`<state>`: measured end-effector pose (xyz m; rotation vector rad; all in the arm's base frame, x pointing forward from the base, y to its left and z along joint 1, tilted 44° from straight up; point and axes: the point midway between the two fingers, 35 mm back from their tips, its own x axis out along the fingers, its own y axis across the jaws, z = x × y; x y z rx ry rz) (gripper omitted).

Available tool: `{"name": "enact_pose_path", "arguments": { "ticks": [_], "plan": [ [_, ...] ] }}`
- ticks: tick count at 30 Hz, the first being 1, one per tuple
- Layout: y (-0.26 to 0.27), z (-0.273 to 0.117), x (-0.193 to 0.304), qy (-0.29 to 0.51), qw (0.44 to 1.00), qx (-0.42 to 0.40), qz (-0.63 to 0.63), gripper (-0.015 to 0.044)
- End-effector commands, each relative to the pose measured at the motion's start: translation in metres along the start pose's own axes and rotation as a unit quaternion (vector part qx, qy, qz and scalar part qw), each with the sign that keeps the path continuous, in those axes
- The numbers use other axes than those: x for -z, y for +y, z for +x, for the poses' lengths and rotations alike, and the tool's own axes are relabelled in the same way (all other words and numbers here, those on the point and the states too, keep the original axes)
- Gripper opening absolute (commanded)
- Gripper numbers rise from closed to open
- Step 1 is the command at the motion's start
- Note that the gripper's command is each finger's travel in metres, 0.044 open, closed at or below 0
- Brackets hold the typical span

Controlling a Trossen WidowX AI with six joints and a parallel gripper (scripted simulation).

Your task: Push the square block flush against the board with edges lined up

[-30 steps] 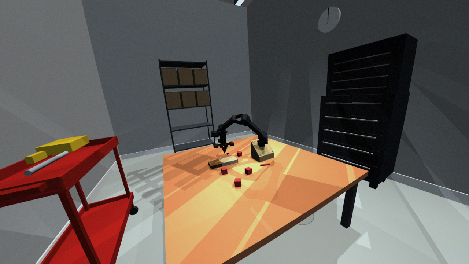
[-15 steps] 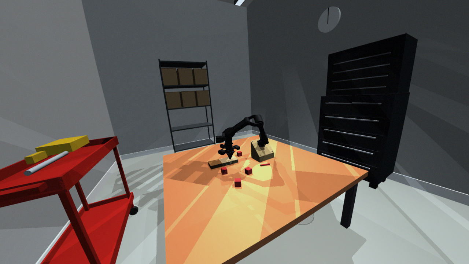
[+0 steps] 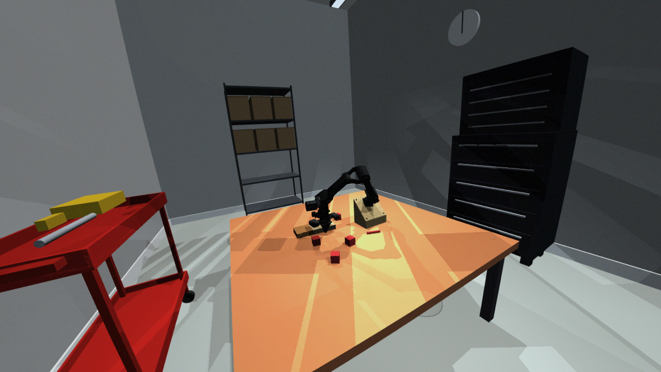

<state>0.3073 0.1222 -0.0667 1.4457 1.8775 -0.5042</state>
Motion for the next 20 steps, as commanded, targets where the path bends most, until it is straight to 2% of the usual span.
{"name": "enact_pose_path", "arguments": {
  "ticks": [1, 12, 20],
  "plan": [
    [0.0, 0.002, -0.005, 0.001, 1.0, 0.0, 0.002, 0.0],
    [0.0, 0.002, -0.022, 0.001, 1.0, 0.0, 0.002, 0.0],
    [0.0, 0.002, -0.013, 0.001, 1.0, 0.0, 0.002, 0.0]
  ]
}}
